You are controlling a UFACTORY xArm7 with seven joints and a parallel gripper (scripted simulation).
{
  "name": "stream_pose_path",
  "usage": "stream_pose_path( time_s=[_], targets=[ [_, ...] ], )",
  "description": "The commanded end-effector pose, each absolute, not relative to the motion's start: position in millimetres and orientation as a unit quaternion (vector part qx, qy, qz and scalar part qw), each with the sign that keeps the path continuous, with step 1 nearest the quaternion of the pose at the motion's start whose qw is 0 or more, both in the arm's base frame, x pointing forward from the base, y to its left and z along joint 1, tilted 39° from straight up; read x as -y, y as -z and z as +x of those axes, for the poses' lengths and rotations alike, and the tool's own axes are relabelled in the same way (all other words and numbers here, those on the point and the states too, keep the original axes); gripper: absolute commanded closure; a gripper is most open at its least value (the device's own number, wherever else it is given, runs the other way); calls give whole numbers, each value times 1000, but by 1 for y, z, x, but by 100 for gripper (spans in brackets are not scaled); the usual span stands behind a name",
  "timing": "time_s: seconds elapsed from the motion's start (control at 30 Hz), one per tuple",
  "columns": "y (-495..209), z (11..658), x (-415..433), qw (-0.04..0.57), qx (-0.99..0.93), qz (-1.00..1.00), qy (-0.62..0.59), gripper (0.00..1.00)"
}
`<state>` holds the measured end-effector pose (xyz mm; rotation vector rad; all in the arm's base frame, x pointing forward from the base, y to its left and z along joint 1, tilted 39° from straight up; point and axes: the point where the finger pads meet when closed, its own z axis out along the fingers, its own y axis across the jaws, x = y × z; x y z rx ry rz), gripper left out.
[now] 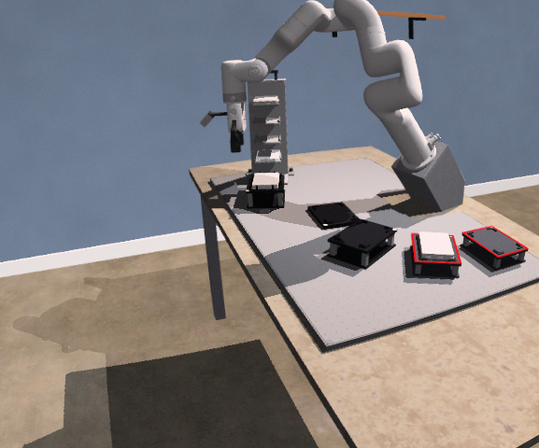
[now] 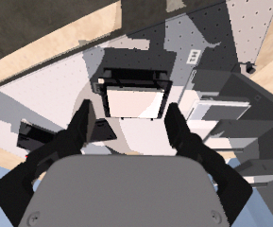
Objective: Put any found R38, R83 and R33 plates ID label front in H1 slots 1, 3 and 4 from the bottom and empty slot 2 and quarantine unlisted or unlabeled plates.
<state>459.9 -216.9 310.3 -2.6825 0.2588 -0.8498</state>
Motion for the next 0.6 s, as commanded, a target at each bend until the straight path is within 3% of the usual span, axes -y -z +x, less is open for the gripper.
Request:
stream_pose_path(
  time_s=[0.0,0.57],
  targets=[
    [-307,464,217,157,-91,-937,299,0],
    [-289,477,211,157,-91,-937,299,0]
  ],
)
